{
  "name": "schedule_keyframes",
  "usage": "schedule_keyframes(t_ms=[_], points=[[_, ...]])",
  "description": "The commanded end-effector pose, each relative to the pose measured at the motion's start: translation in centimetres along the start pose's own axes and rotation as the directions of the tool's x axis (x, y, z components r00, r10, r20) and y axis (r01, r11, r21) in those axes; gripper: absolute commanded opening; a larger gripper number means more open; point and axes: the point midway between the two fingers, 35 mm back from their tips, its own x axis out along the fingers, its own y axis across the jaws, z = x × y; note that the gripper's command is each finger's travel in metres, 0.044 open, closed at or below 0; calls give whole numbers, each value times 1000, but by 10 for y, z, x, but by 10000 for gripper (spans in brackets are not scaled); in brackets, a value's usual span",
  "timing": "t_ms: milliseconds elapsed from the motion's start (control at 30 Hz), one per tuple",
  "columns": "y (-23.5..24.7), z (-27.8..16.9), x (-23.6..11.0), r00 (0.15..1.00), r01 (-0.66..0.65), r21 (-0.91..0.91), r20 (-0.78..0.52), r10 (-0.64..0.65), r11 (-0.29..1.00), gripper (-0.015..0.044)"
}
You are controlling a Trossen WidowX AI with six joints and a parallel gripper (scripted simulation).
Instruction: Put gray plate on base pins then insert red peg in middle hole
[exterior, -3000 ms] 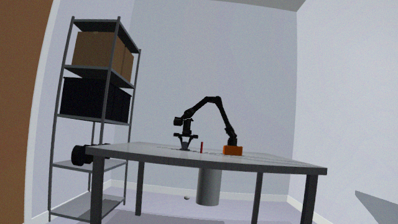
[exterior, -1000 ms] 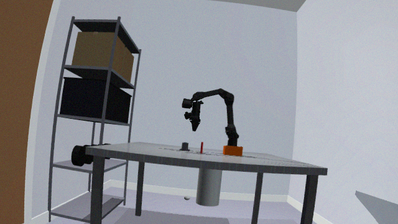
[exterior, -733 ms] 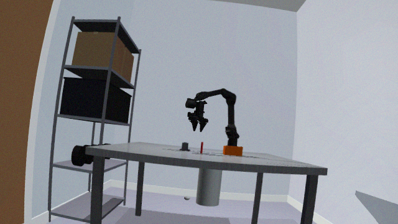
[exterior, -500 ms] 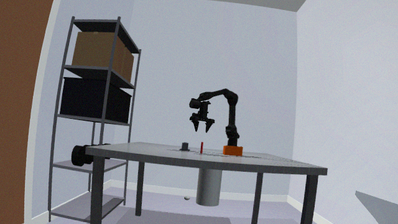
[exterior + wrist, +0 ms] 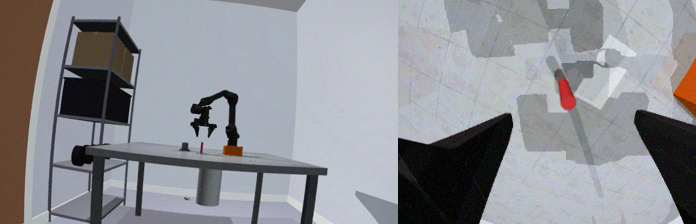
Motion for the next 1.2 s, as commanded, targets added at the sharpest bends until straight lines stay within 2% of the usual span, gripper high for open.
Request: schedule_keyframes(t_ms=[0,1167], points=[[1,0,7,1000,-7,6,-4,7,1000,440],[2,-2,66,1000,-7,6,-3,7,1000,440]])
